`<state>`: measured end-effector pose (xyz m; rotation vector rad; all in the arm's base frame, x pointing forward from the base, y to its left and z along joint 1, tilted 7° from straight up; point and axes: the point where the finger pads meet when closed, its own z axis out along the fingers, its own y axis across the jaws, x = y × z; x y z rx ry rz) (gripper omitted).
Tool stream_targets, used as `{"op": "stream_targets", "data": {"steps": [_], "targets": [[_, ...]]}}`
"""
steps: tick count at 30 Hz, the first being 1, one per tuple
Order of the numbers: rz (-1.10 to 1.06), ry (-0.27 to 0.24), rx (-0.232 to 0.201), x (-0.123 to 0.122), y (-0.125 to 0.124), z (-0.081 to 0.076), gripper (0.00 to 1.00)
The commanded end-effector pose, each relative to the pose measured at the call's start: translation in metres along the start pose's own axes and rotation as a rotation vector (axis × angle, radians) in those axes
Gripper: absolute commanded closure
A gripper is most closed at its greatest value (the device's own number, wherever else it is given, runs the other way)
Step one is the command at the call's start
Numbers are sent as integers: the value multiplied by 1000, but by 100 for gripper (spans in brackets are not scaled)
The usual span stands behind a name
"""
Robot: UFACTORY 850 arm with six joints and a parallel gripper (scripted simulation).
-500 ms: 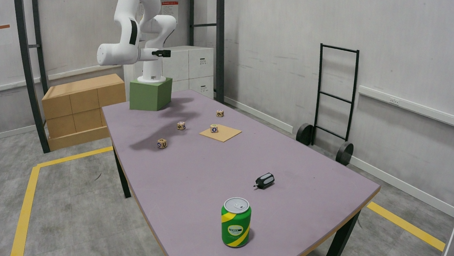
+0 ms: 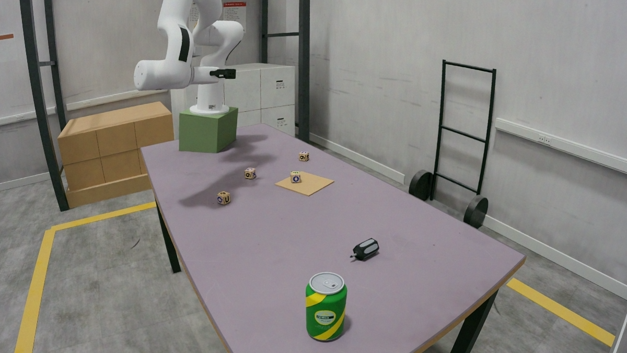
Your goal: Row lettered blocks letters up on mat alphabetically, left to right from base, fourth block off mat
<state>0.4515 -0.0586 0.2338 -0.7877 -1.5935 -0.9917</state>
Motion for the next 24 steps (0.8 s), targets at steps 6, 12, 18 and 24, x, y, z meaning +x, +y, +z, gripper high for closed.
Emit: {"op": "stream_targets", "data": {"steps": [6, 12, 18, 24], "targets": [[7, -14, 5, -2, 3, 4, 0], [96, -151, 58, -37, 22, 49, 0], [173, -292, 96, -69, 36, 90, 0], [251, -466, 125, -103, 48, 134, 0]]}}
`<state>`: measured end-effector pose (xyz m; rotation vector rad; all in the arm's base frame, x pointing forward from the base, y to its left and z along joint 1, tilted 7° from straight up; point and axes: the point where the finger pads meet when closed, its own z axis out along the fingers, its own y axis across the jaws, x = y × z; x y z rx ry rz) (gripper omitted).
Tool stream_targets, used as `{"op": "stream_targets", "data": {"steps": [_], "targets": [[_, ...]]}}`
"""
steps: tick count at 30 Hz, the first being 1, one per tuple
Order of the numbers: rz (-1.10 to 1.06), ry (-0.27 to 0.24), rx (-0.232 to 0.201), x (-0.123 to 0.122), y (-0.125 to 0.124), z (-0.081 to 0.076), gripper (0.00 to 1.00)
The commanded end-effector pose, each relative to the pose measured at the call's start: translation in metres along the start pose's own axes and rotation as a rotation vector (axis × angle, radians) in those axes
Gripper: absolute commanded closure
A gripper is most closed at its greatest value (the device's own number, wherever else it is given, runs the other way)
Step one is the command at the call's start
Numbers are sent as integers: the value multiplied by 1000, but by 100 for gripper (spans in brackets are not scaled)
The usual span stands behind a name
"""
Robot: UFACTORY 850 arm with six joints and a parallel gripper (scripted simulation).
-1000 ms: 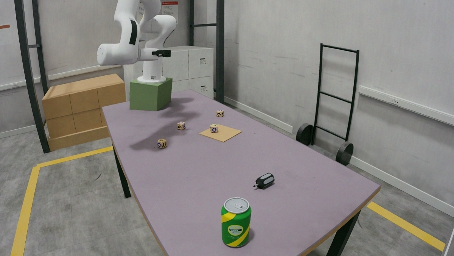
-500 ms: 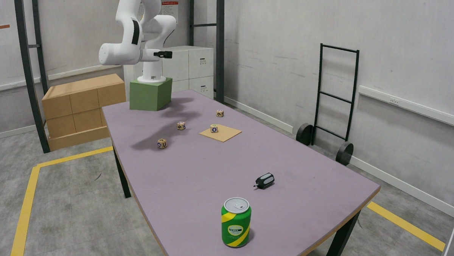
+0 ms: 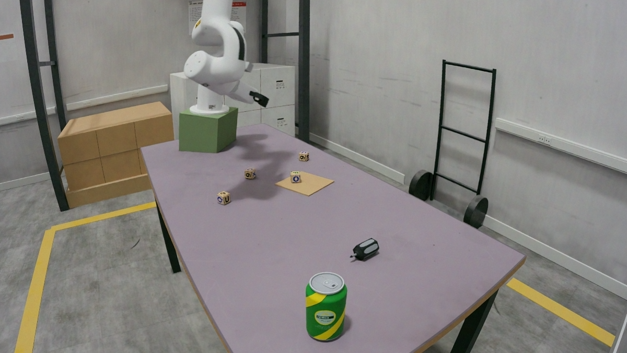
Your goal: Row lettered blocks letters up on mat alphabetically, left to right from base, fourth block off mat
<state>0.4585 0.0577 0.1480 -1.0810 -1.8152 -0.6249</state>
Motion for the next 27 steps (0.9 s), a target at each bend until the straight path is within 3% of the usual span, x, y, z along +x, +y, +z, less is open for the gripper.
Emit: {"op": "stream_targets", "data": {"steps": [1, 10, 12, 14, 20, 27], "targets": [[58, -127, 14, -9, 18, 36, 0], [156, -397, 0, -27, 40, 102, 0], [156, -397, 0, -27, 40, 102, 0], [185, -500, -21, -32, 47, 123, 0], [217, -662, -73, -38, 54, 152, 0], [234, -856, -175, -40, 61, 180, 0]]}}
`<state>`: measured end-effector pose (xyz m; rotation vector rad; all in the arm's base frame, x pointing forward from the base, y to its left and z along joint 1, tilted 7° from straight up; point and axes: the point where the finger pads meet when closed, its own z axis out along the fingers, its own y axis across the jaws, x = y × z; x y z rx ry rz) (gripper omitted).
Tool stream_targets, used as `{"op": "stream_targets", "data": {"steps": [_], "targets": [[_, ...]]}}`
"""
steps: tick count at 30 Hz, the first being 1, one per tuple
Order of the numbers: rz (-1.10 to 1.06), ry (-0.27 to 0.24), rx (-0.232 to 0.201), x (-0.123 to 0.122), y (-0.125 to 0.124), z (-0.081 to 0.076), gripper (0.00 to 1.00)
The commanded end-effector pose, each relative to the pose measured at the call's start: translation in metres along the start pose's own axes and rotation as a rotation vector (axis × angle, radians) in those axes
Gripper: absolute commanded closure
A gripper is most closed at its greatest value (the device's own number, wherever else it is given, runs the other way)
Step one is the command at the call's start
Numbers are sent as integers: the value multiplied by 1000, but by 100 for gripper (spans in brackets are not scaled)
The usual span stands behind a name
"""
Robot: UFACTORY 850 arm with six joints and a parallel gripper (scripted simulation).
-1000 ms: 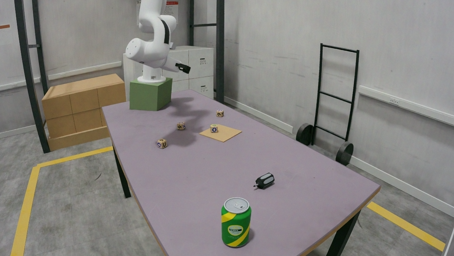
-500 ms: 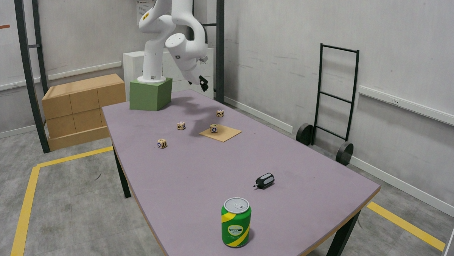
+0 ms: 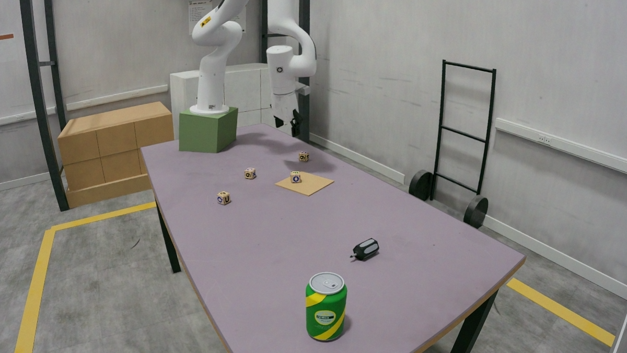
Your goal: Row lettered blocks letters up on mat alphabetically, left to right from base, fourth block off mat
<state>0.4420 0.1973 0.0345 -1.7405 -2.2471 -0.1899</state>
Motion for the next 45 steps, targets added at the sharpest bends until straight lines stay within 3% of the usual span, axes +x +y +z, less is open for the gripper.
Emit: {"op": "stream_targets", "data": {"steps": [1, 2, 7, 11, 45], "targets": [[23, -92, -54, 9, 2, 10, 0], [23, -92, -54, 9, 2, 10, 0], [49, -206, -156, 22, 2, 17, 0], [54, -233, -185, 26, 2, 18, 0], [54, -234, -187, 26, 2, 18, 0]]}}
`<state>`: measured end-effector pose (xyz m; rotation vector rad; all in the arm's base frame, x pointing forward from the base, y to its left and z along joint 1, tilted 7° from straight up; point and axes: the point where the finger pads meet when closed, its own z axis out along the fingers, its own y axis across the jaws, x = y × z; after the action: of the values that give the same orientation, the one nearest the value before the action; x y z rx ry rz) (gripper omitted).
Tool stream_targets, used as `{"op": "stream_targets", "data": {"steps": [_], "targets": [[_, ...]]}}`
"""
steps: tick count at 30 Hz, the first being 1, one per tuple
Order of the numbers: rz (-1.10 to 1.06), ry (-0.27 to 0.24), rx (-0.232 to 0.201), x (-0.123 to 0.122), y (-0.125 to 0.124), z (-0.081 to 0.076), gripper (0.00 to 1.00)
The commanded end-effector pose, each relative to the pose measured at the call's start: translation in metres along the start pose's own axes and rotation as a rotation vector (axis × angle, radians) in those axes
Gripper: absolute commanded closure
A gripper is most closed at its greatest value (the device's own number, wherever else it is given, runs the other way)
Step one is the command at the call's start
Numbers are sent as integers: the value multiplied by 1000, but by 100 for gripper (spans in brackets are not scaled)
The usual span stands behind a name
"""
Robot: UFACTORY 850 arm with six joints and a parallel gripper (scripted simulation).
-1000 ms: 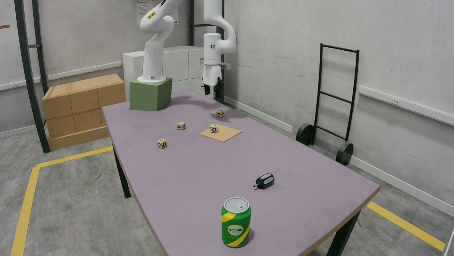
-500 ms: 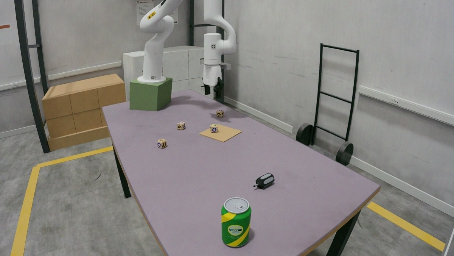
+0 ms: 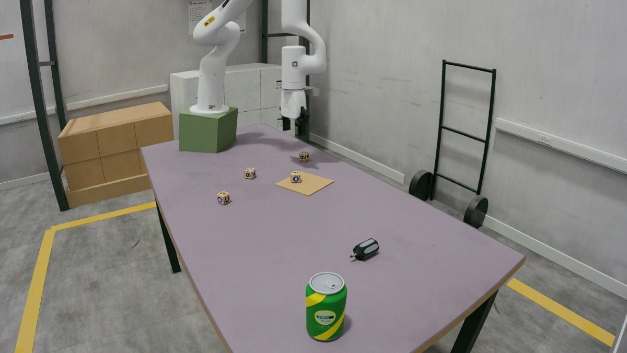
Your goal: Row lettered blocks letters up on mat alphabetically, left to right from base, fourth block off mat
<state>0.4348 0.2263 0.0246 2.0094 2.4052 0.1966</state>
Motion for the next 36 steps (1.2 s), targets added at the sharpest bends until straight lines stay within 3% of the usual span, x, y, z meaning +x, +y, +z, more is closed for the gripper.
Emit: {"op": "stream_targets", "data": {"steps": [1, 30, 32, 35, 36], "targets": [[0, 0, -2, 0, 1, -1, 0], [0, 1, -2, 0, 2, -1, 0], [0, 10, -4, -5, 14, 0, 0], [-2, 32, -8, -33, 63, 0, 0], [-2, 33, -9, -36, 67, 0, 0]]}}
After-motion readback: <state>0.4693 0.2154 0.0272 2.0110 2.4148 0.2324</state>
